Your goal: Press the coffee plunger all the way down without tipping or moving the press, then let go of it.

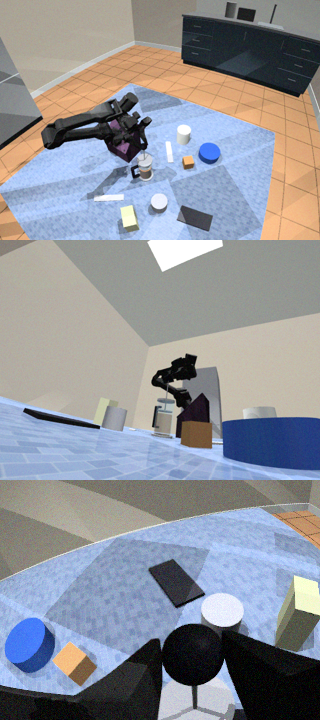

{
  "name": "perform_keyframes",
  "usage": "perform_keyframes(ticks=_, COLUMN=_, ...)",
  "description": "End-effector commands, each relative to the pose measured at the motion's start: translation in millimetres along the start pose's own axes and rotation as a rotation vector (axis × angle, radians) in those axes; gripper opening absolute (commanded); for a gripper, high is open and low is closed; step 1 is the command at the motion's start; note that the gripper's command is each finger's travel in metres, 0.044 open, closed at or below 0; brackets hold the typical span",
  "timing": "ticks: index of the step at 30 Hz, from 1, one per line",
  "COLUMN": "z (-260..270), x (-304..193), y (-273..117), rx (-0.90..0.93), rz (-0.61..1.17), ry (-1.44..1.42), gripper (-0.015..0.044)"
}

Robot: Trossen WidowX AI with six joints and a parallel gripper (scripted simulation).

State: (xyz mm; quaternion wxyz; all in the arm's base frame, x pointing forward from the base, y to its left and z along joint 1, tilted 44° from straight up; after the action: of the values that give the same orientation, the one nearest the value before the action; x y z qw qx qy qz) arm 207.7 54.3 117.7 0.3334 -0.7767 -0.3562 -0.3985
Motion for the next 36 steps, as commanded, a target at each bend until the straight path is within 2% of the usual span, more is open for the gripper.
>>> perform_keyframes(ticks=1, z=-0.8, x=-17.9, y=7.2, rx=0.008, rz=0.046, ry=-0.020, gripper=0.0124)
perform_keyframes(ticks=36, z=-3.2, x=-58.2, y=45.4, rx=0.004, rz=0.000, ry=-0.053, gripper=0.0124)
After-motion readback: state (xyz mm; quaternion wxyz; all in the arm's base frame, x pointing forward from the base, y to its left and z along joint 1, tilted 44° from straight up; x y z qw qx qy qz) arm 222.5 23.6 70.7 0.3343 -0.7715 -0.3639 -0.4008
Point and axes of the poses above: the point midway between the two fingers, 35 mm back from their tips, its own y axis out along the fingers, its own z axis across the jaws, x = y × z, the point moved 1 cm from there along -y, back along the fingers, and after that the axes turned 15 degrees about y, right-handed, at the moved point
